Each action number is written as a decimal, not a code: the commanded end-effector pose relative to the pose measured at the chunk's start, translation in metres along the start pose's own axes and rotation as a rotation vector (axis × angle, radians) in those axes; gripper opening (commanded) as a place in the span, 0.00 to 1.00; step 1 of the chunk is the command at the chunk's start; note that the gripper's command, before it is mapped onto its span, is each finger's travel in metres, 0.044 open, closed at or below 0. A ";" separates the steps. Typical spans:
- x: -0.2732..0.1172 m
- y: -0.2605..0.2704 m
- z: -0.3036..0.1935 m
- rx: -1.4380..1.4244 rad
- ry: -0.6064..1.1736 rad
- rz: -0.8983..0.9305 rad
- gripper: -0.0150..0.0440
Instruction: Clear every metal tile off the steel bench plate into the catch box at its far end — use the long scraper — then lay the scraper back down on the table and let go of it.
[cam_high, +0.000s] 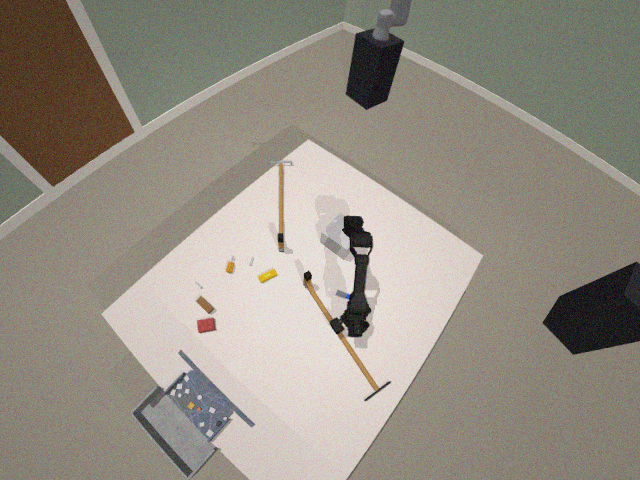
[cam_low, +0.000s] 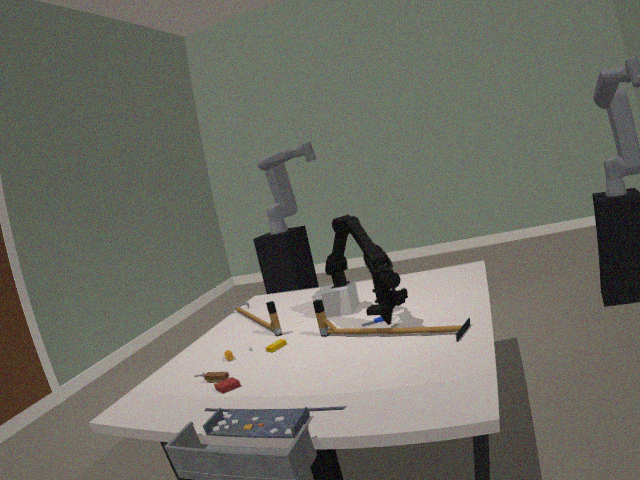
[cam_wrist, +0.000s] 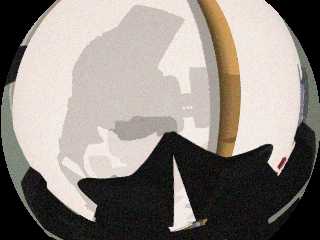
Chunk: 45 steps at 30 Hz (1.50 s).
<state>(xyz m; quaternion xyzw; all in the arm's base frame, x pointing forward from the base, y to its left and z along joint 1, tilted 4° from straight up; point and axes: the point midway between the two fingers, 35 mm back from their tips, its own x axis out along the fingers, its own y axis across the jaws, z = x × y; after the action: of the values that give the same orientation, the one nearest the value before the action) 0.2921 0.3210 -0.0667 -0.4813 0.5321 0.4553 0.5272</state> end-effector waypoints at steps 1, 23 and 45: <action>0.011 0.002 -0.005 -0.005 0.012 0.002 0.25; 0.011 -0.016 0.000 -0.005 0.011 0.001 0.25; 0.010 -0.038 0.003 -0.005 0.011 -0.001 0.25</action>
<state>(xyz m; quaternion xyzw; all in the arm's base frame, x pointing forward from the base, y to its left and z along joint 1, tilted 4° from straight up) 0.3242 0.3191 -0.0766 -0.4831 0.5353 0.4547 0.5228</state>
